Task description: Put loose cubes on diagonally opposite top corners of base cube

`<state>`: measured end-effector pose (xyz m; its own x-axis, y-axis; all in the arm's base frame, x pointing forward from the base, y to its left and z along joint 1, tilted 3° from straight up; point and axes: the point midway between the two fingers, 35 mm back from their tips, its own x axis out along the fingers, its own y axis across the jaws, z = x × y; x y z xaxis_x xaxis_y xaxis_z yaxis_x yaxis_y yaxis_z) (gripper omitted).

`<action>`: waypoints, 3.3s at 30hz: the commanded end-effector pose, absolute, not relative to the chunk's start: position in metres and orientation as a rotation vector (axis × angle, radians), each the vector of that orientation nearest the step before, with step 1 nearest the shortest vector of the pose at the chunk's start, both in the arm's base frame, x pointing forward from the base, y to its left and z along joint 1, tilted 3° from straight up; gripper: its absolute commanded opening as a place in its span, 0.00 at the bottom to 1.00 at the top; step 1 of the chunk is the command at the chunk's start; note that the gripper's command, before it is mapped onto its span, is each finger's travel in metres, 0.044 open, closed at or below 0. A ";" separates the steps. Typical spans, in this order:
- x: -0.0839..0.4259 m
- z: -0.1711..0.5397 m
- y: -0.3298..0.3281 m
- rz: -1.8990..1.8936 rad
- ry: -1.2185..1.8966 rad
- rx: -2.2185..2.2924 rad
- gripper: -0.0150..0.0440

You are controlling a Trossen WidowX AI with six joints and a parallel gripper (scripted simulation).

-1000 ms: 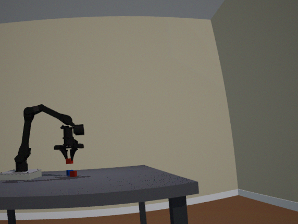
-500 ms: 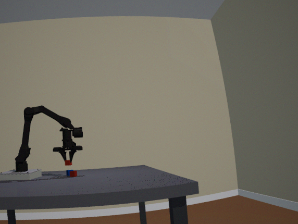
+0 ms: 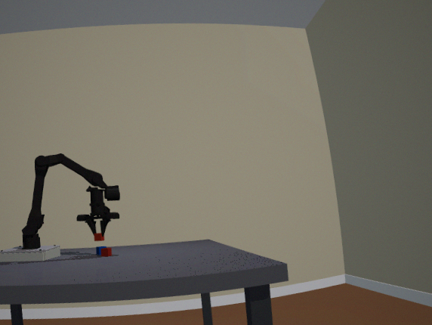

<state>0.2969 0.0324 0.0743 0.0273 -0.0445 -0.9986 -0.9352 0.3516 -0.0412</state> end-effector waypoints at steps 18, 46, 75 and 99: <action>0.296 0.050 0.031 0.897 1.368 -0.980 0.43; 0.296 0.050 0.031 0.897 1.368 -0.979 0.60; 0.296 0.079 0.028 0.901 1.375 -0.977 0.69; 0.330 0.062 -0.049 0.854 1.385 -0.947 0.70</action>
